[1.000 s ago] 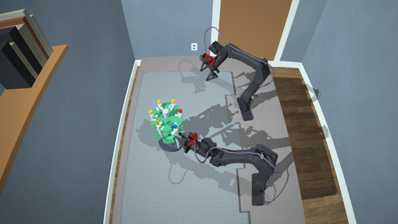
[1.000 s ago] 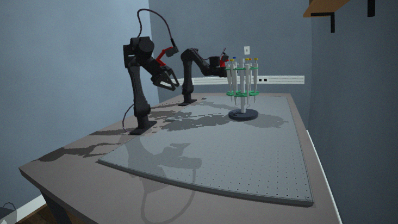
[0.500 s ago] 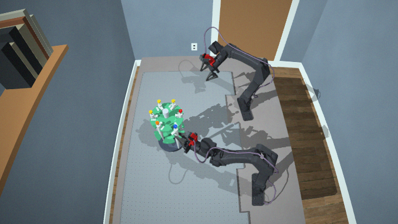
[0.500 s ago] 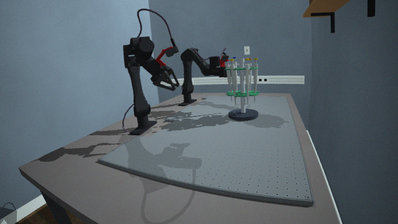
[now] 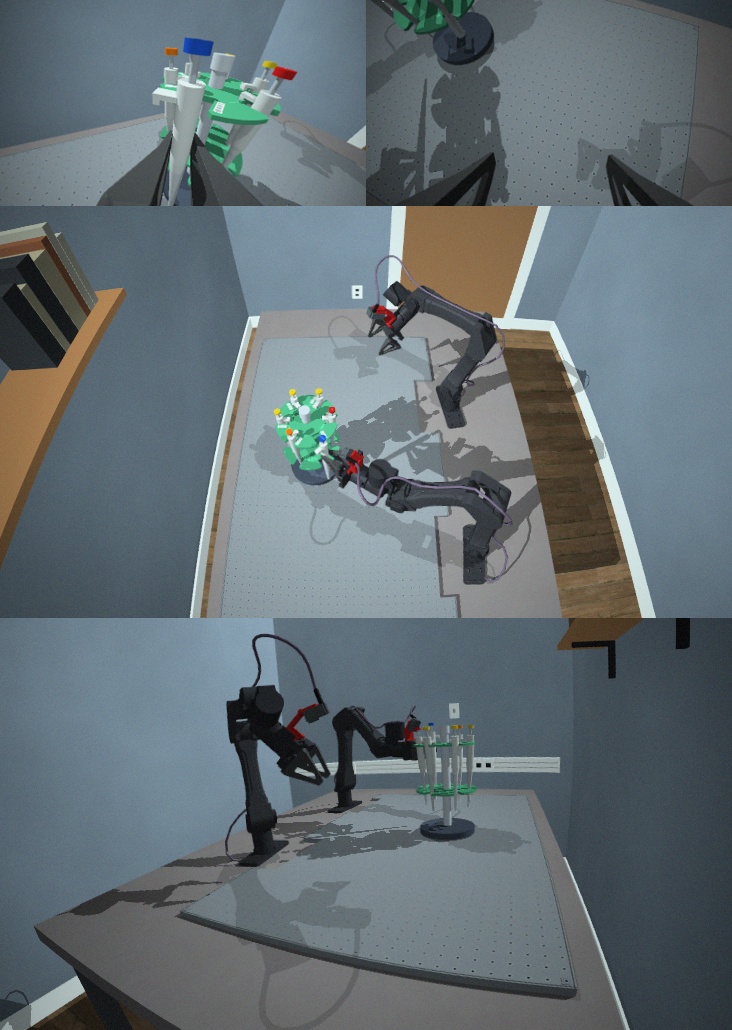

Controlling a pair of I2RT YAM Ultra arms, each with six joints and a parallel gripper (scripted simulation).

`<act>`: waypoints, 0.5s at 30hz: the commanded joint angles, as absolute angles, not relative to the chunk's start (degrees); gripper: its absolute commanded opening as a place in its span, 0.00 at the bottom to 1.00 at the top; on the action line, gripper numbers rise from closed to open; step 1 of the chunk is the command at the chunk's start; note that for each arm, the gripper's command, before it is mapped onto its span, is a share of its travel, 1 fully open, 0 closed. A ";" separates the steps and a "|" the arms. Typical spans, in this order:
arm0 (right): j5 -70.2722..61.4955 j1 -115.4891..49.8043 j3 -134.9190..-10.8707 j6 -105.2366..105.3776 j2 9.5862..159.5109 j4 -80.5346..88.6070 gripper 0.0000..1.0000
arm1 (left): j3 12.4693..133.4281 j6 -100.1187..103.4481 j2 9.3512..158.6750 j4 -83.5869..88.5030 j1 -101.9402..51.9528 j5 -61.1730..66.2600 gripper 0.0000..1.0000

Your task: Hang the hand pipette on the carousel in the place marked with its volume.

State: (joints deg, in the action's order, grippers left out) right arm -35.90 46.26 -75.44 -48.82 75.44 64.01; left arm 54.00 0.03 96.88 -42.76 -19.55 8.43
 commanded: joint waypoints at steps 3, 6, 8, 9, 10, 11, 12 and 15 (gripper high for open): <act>-37.11 46.74 -76.83 -49.10 75.45 63.19 1.00 | 54.25 0.34 95.02 -45.52 -20.32 8.00 0.12; -37.11 46.74 -76.83 -49.10 75.45 63.19 1.00 | 54.25 0.34 95.02 -45.52 -20.32 8.00 0.12; -37.11 46.74 -76.83 -49.10 75.45 63.19 1.00 | 54.25 0.34 95.02 -45.52 -20.32 8.00 0.12; -37.11 46.74 -76.83 -49.10 75.45 63.19 1.00 | 54.25 0.34 95.02 -45.52 -20.32 8.00 0.12; -37.11 46.74 -76.83 -49.10 75.45 63.19 1.00 | 55.44 0.36 95.04 -45.57 -20.45 7.73 0.12; -37.11 46.74 -76.83 -49.10 75.45 63.19 1.00 | 55.69 0.33 96.10 -45.49 -20.60 7.58 0.12; -37.11 46.74 -76.83 -49.10 75.45 63.19 1.00 | 55.97 0.30 97.50 -45.42 -20.76 7.42 0.12; -37.11 46.74 -76.83 -49.10 75.45 63.19 1.00 | 56.60 0.25 98.05 -45.36 -21.18 7.00 0.12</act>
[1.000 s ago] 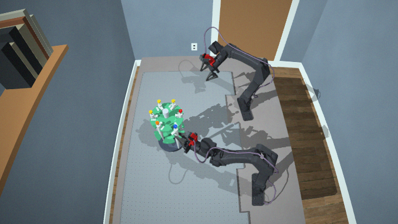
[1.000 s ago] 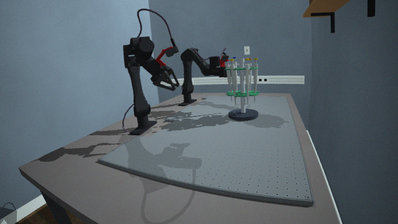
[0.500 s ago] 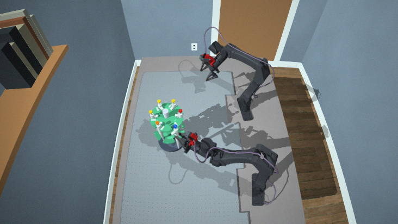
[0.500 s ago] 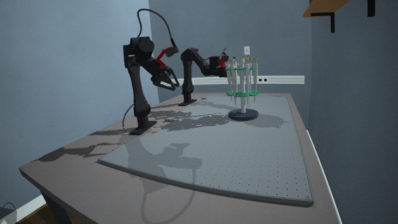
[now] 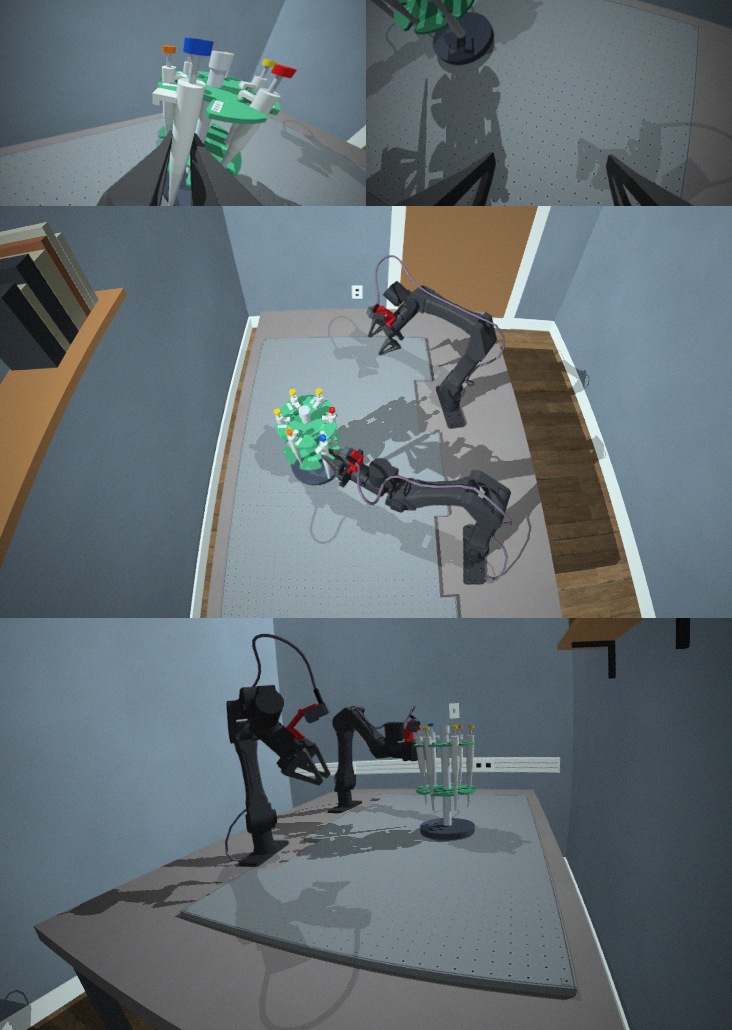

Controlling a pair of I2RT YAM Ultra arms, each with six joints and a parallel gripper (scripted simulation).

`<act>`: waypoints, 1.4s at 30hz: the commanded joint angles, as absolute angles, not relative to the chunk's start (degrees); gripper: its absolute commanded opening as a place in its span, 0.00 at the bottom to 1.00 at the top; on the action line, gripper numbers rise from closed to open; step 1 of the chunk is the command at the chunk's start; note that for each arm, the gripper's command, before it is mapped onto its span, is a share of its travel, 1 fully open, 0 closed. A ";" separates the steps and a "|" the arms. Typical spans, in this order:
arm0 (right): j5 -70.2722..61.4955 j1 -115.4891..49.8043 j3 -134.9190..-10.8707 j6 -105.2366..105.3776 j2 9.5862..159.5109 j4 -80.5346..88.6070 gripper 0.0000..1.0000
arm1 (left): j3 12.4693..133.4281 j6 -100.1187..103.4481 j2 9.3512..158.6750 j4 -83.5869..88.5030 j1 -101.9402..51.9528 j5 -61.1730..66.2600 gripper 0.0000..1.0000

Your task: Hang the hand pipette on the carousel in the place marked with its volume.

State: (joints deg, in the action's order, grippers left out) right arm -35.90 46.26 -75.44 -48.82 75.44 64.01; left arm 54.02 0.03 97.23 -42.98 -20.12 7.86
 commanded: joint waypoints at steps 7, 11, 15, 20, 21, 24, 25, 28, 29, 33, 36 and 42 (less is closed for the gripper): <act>-37.11 46.74 -76.83 -49.10 75.45 63.19 1.00 | 57.55 0.20 97.18 -45.31 -21.84 6.34 0.12; -37.11 46.74 -76.83 -49.10 75.45 63.19 1.00 | 58.69 0.11 99.83 -45.06 -22.39 5.79 0.12; -37.11 46.74 -76.83 -49.10 75.45 63.19 1.00 | 59.37 0.06 100.22 -44.94 -22.63 5.54 0.12; -37.11 46.74 -76.83 -49.10 75.45 63.19 1.00 | 59.31 0.04 98.96 -44.98 -22.43 5.73 0.12; -37.11 46.74 -76.83 -49.10 75.45 63.19 1.00 | 59.31 0.04 98.96 -44.98 -22.43 5.73 0.12; -37.11 46.74 -76.83 -49.10 75.45 63.19 1.00 | 59.31 0.04 98.96 -44.98 -22.43 5.73 0.12; -37.11 46.74 -76.83 -49.10 75.45 63.19 1.00 | 59.31 0.04 98.96 -44.98 -22.43 5.73 0.12; -37.11 46.74 -76.83 -49.10 75.45 63.19 1.00 | 59.31 0.04 98.96 -44.98 -22.43 5.73 0.12; -37.11 46.74 -76.83 -49.10 75.45 63.19 1.00 | 59.31 0.04 98.96 -44.98 -22.43 5.73 0.12; -37.11 46.74 -76.83 -49.10 75.45 63.19 1.00 | 59.31 0.04 98.96 -44.98 -22.43 5.73 0.12; -37.11 46.74 -76.83 -49.10 75.45 63.19 1.00 | 59.31 0.04 98.96 -44.98 -22.43 5.73 0.12; -37.11 46.74 -76.83 -49.10 75.45 63.19 1.00 | 59.31 0.04 98.96 -44.98 -22.43 5.73 0.12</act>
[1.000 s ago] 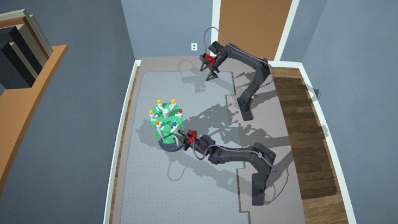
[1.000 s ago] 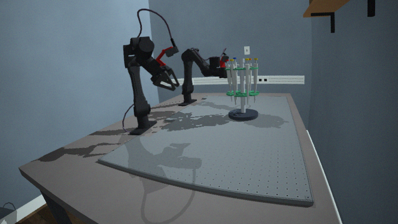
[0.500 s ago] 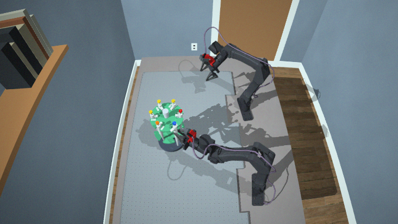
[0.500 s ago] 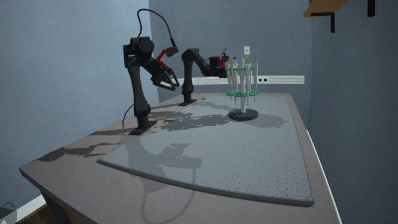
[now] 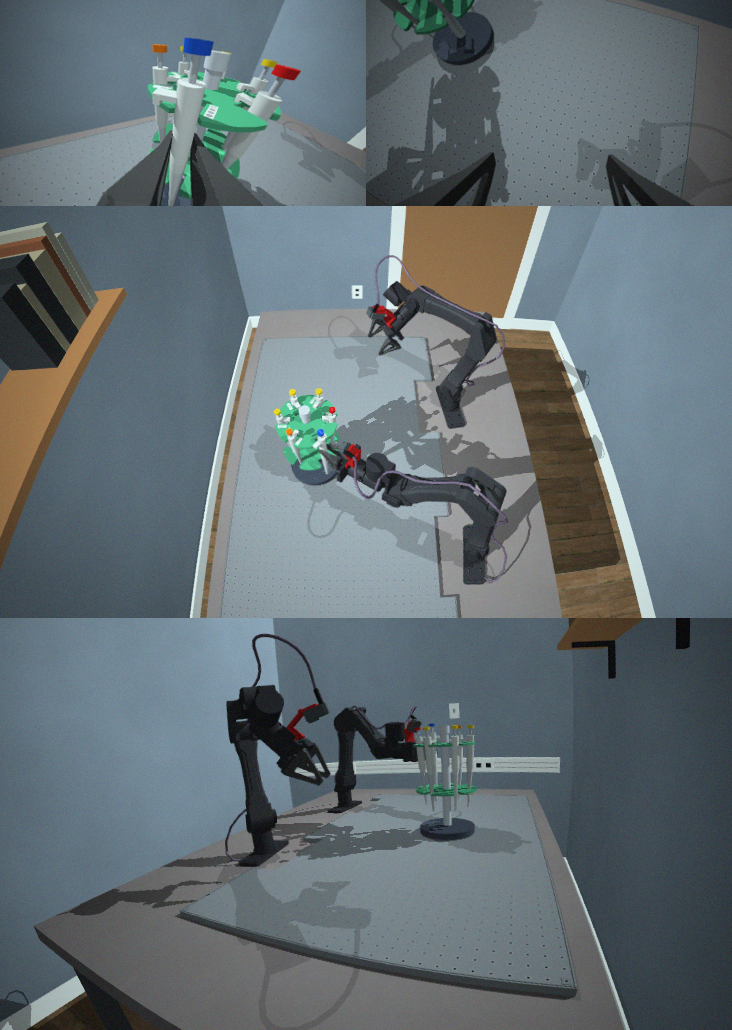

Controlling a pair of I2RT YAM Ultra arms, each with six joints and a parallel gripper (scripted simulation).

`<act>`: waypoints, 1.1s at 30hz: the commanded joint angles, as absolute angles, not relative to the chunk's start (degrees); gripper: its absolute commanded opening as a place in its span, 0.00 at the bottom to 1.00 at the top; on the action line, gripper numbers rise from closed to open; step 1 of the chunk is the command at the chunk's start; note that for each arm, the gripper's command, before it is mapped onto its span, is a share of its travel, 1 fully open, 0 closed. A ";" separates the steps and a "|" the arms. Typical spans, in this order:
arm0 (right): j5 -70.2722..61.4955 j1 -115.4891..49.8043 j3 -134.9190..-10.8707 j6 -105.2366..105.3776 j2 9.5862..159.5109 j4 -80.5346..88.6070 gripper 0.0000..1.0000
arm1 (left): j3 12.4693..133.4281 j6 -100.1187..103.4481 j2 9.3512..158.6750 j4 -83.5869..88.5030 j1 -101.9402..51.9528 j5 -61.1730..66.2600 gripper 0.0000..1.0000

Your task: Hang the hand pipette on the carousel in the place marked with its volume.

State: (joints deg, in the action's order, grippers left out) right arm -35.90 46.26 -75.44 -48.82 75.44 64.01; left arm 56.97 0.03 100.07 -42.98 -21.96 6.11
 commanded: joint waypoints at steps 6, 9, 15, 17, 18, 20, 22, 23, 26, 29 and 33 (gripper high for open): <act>-37.11 46.74 -76.83 -49.10 75.45 63.19 1.00 | 59.31 0.04 98.96 -44.98 -22.43 5.73 0.12; -37.11 46.74 -76.83 -49.10 75.45 63.19 1.00 | 59.31 0.04 98.96 -44.98 -22.43 5.73 0.12; -37.11 46.74 -76.83 -49.10 75.45 63.19 1.00 | 59.31 0.04 98.96 -44.98 -22.43 5.73 0.12; -37.11 46.74 -76.83 -49.10 75.45 63.19 1.00 | 59.31 0.04 98.96 -44.98 -22.43 5.73 0.12; -37.11 46.74 -76.83 -49.10 75.45 63.19 1.00 | 59.31 0.04 98.96 -44.98 -22.43 5.73 0.12; -37.11 46.74 -76.83 -49.10 75.45 63.19 1.00 | 59.66 0.03 99.64 -44.72 -22.28 5.87 0.12; -37.11 46.74 -76.83 -49.10 75.45 63.19 1.00 | 60.37 0.02 100.65 -43.93 -21.97 6.14 0.12; -37.11 46.74 -76.83 -49.10 75.45 63.19 1.00 | 60.62 0.02 100.75 -43.20 -21.88 6.22 0.12; -37.11 46.74 -76.83 -49.10 75.45 63.19 1.00 | 60.59 0.02 99.35 -44.00 -21.89 6.22 0.12; -37.11 46.74 -76.83 -49.10 75.45 63.19 1.00 | 60.65 0.02 99.40 -43.98 -21.89 6.22 0.12; -37.11 46.74 -76.83 -49.10 75.45 63.19 1.00 | 60.66 0.02 99.41 -43.98 -21.89 6.22 0.12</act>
